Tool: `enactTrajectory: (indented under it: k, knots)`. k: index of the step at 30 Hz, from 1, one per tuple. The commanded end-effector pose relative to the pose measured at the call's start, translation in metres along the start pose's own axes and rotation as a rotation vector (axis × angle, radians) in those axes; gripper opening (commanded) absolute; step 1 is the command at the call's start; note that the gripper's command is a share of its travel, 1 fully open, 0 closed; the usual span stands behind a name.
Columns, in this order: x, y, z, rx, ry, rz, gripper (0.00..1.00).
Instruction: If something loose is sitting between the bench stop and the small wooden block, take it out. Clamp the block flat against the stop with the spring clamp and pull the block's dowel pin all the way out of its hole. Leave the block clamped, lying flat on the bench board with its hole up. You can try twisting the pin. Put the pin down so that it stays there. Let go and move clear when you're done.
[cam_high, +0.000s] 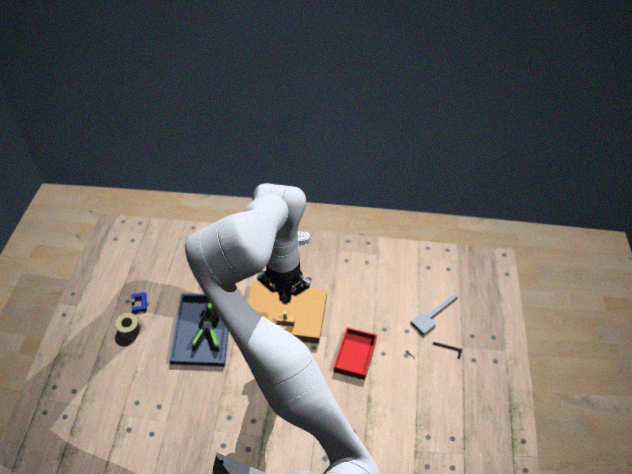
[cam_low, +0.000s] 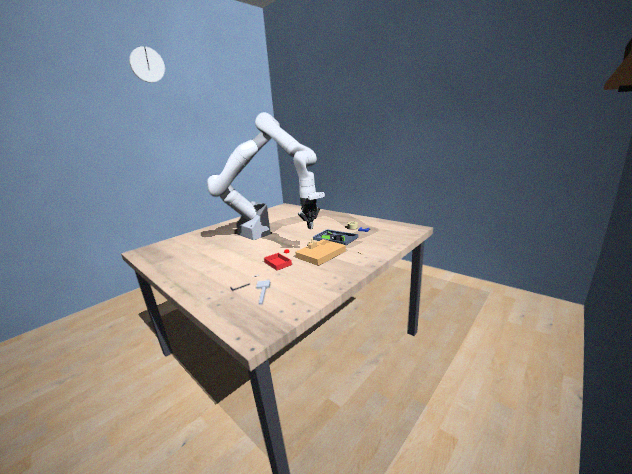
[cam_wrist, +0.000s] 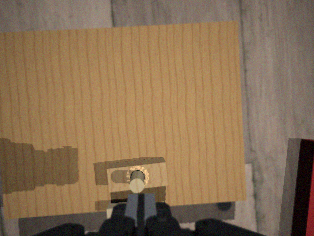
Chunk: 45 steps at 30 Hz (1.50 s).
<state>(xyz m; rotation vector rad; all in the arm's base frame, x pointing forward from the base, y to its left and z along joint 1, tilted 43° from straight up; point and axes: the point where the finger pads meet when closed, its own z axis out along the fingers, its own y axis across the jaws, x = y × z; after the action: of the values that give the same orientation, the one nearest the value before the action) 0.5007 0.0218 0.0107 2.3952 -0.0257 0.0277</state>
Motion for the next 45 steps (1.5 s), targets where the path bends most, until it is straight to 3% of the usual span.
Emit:
enactTrajectory:
  k: [1,28,45]
  knots:
    - [0.0004,-0.0001,-0.0009,0.001,0.001,0.01,0.1]
    - [-0.0014,0.0029,0.0012,-0.005,-0.008,0.165,0.1]
    - [-0.0031,0.0059,0.003,-0.013,-0.015,0.333,0.1]
